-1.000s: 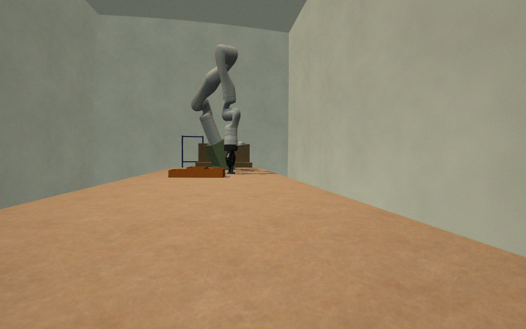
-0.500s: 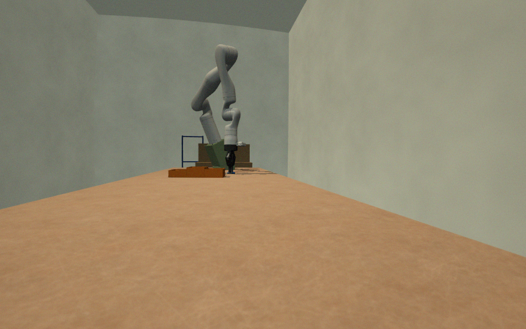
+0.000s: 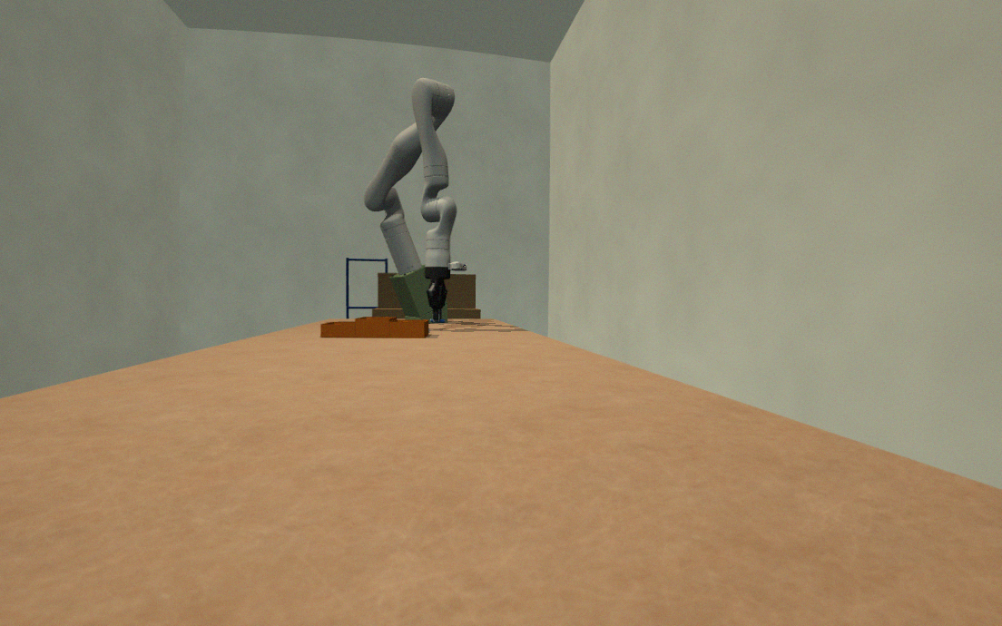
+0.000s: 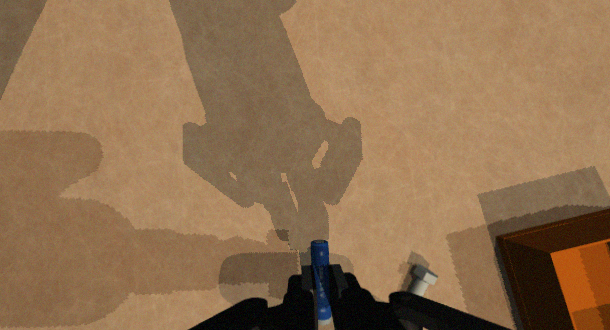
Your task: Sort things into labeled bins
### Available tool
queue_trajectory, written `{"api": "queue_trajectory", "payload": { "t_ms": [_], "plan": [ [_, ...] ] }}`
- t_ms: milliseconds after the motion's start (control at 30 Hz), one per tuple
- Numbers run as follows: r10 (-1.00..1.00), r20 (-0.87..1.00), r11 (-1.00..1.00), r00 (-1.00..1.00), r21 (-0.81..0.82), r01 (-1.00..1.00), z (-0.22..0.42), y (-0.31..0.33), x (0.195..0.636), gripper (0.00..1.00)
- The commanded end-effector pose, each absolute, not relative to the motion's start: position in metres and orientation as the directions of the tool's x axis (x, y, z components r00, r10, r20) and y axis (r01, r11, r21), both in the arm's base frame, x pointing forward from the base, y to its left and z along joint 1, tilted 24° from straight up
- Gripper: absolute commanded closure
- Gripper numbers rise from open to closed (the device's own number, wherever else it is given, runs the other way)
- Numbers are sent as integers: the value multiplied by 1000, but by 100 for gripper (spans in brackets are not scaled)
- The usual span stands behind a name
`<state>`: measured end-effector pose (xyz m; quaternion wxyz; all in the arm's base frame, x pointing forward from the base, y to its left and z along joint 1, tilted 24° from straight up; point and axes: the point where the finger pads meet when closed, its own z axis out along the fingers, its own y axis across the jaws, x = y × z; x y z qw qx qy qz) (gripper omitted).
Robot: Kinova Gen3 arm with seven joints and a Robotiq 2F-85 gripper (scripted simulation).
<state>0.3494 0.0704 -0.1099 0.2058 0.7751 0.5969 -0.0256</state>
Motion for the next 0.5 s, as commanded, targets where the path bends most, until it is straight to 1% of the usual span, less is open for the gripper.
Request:
{"api": "queue_trajectory", "payload": {
  "t_ms": [0,267,467],
  "plan": [
    [921,-279,-186,271,294,937,-103,81,351,95],
    [921,-279,-186,271,294,937,-79,90,345,95],
    [921,-279,-186,271,294,937,-79,90,345,95]
  ]
}}
